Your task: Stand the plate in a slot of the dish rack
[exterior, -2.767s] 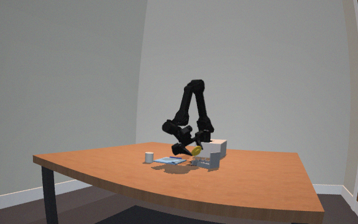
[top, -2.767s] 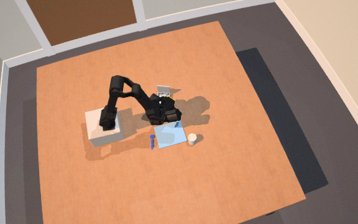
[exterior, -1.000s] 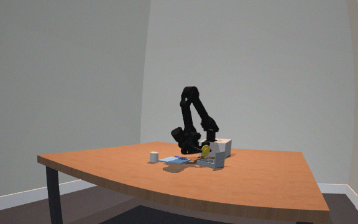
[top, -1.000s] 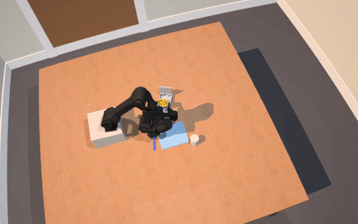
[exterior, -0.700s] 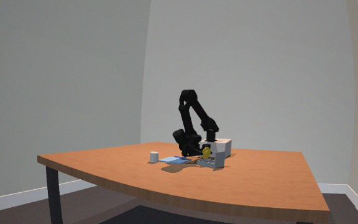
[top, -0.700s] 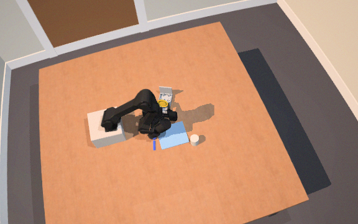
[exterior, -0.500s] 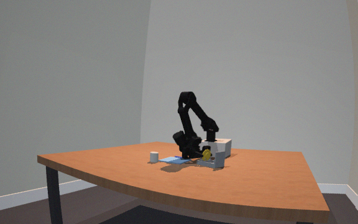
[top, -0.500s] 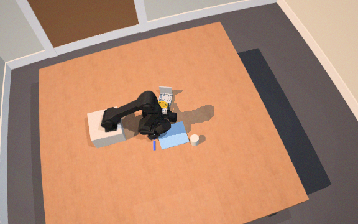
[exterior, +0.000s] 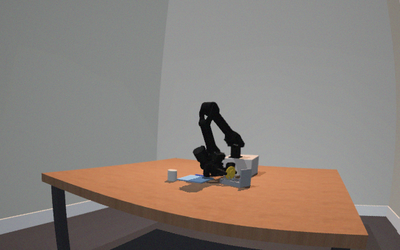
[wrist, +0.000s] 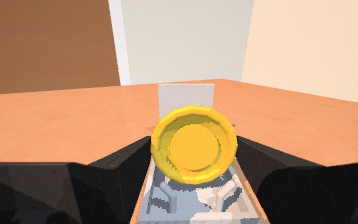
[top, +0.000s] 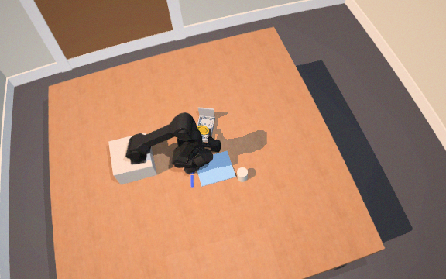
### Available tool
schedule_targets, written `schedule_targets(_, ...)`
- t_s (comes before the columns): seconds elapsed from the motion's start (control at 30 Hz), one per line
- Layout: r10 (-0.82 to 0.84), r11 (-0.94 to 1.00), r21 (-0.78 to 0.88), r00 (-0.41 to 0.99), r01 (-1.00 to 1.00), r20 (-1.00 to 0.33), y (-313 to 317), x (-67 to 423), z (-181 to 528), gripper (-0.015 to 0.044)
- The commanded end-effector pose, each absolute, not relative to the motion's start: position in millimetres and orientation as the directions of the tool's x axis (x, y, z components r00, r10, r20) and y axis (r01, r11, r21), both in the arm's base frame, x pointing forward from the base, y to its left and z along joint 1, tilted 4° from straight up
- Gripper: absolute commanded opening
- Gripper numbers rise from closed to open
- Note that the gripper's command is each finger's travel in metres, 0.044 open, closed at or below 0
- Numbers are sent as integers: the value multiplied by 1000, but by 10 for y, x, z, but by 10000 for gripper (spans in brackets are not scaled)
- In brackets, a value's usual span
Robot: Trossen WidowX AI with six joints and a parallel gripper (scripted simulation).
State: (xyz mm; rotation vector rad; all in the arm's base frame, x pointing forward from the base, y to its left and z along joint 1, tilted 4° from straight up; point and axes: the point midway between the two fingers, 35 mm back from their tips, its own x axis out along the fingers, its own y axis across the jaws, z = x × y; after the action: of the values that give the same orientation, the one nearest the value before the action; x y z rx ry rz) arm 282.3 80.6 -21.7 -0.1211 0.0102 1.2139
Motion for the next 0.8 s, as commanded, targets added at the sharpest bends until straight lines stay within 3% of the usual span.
schedule_targets(0.0, 934, 344, -88, 350, -935, -73, 805, 2823, -217, 184)
schedule_targets(0.27, 934, 344, -88, 350, -935, -73, 805, 2823, -217, 394)
schedule_targets(0.53, 934, 343, -88, 349, -935, -73, 801, 2839, -169, 400)
schedule_targets(0.77, 939, 331, -86, 337, -940, -73, 778, 2904, 361, 400)
